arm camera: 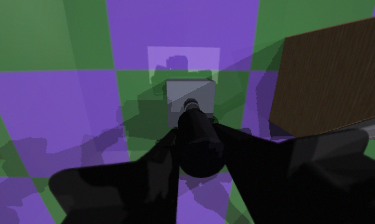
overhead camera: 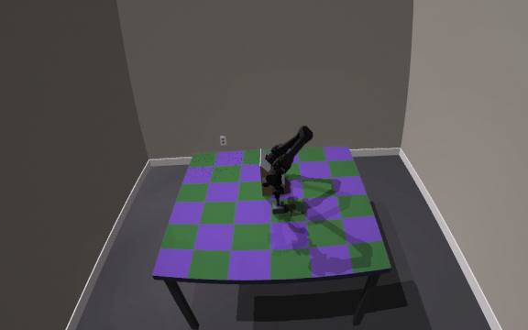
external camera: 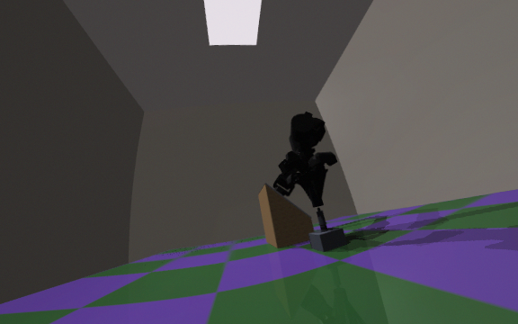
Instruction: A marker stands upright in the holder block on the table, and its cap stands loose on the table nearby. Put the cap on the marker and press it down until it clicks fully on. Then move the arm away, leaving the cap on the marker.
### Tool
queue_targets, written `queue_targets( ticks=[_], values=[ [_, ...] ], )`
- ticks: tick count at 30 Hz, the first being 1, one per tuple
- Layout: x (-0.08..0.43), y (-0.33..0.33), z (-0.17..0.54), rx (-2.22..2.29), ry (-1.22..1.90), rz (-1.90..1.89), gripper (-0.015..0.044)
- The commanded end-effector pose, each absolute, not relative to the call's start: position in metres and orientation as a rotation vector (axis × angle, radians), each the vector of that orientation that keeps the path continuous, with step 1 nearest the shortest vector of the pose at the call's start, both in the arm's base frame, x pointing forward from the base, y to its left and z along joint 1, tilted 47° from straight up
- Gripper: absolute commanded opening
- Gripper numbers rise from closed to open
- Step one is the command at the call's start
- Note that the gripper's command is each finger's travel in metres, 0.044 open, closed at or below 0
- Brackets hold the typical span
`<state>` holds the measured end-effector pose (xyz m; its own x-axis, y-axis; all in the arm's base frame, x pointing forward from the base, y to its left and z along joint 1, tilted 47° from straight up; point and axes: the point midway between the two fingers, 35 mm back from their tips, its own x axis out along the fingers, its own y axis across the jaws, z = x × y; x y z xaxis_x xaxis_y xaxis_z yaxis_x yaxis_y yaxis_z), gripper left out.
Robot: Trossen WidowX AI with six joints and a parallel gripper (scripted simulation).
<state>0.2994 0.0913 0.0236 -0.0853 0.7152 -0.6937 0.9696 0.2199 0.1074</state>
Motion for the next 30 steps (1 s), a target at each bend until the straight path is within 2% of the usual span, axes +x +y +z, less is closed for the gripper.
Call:
queue_targets(
  ticks=[1,30],
  values=[
    [0.295,0.098,0.017,1.556,1.875,-0.521,0.0000],
    [0.289,0.129,-0.016,1.558,1.878,-0.518,0.0000]
  ],
)
